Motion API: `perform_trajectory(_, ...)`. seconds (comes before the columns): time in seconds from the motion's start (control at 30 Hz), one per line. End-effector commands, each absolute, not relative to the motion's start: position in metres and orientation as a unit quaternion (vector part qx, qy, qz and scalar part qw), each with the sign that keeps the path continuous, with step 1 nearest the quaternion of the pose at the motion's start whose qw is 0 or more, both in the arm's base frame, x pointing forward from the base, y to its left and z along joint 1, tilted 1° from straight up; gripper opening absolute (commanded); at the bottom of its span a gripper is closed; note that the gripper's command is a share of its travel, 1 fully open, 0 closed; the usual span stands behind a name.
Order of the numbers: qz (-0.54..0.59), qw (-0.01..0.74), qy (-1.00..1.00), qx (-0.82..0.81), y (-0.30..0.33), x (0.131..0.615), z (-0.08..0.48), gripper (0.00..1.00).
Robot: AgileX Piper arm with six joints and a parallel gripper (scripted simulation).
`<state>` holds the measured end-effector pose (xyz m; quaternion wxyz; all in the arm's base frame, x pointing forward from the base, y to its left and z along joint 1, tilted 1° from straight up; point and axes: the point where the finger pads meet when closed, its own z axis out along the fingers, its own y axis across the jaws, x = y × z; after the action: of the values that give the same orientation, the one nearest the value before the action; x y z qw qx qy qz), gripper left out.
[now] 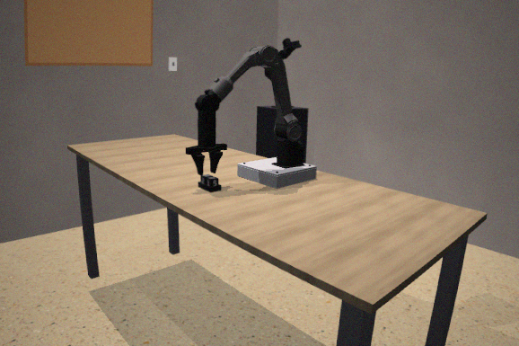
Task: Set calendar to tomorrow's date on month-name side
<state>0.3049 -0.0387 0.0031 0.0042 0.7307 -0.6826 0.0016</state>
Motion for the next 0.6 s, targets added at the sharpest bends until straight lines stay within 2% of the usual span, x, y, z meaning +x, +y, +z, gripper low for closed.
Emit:
perform_trajectory(0.0, 0.002, 0.005, -0.682, 0.731, -0.039, 0.304, 0.002, 0.61)
perform_trajectory(0.57, 0.001, 0.005, -0.682, 0.731, -0.039, 0.304, -0.02, 0.61)
